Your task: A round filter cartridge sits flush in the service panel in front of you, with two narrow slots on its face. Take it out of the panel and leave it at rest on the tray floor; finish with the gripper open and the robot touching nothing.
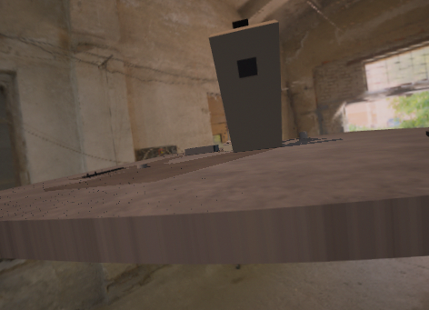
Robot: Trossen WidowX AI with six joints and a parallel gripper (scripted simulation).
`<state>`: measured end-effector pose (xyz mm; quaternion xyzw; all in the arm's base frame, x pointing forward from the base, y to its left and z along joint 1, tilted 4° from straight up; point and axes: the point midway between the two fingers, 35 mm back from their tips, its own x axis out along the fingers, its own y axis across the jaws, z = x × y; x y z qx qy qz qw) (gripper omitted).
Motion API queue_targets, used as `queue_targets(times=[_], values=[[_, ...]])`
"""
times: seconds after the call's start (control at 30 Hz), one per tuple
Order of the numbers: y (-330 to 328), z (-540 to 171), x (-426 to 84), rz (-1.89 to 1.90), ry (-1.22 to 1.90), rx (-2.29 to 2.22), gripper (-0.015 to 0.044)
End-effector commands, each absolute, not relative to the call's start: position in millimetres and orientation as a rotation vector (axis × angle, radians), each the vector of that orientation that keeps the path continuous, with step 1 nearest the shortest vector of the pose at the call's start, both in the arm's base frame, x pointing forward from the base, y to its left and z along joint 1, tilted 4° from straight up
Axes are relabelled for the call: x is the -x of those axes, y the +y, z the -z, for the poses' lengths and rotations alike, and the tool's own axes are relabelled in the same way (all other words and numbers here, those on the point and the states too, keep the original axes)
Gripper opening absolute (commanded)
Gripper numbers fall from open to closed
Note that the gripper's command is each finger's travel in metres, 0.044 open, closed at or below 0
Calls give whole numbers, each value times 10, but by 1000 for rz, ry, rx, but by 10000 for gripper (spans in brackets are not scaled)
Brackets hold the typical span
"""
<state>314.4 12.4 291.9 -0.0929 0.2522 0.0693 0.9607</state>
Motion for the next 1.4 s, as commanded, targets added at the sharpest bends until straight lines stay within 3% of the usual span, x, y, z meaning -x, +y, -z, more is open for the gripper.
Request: queue_targets(times=[0.0,1.37], values=[[119,-2890,-3156,-137,519,186,88],[123,-2887,-3184,-138,518,186,88]])
